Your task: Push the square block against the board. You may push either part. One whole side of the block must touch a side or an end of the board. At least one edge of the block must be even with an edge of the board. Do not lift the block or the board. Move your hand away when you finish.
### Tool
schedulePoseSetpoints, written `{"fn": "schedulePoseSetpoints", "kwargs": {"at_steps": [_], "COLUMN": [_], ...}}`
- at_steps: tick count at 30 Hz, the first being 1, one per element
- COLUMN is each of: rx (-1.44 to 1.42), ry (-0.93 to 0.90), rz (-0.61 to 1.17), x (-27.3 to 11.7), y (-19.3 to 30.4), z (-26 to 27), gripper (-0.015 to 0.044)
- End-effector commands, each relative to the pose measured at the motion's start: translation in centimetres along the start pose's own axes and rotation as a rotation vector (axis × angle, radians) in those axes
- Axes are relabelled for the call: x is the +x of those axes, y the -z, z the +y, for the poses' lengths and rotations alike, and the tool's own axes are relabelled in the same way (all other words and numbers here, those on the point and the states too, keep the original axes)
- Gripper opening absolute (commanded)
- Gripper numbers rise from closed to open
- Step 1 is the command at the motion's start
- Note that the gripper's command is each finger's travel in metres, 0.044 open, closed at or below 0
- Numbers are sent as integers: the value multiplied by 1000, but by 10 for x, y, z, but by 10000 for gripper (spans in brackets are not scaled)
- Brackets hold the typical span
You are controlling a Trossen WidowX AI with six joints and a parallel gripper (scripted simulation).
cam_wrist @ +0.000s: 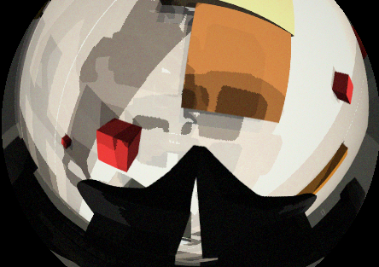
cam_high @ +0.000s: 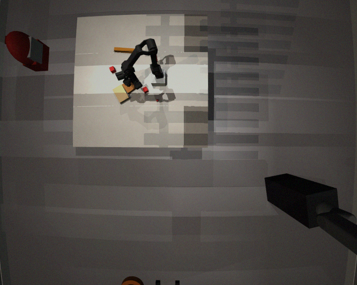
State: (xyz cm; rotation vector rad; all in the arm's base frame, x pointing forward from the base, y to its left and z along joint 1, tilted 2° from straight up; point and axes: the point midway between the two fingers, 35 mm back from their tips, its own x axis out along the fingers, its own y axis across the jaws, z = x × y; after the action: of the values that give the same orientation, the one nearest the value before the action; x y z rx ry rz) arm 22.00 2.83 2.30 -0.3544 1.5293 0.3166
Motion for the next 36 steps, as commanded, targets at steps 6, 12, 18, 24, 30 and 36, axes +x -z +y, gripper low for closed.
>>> {"fn": "schedulePoseSetpoints", "kwargs": {"at_steps": [6, 12, 18, 24, 30, 36], "rx": [-11, -11, -11, -11, -11, -11], "ry": [-9, -9, -9, -9, -9, -9], "rz": [15, 15, 14, 14, 14, 13], "x": [53, 53, 52, 52, 52, 52], "y": [7, 5, 1, -3, -7, -12], "z": [3, 3, 3, 3, 3, 3], "gripper": [0, 0, 0, 0, 0, 0]}}
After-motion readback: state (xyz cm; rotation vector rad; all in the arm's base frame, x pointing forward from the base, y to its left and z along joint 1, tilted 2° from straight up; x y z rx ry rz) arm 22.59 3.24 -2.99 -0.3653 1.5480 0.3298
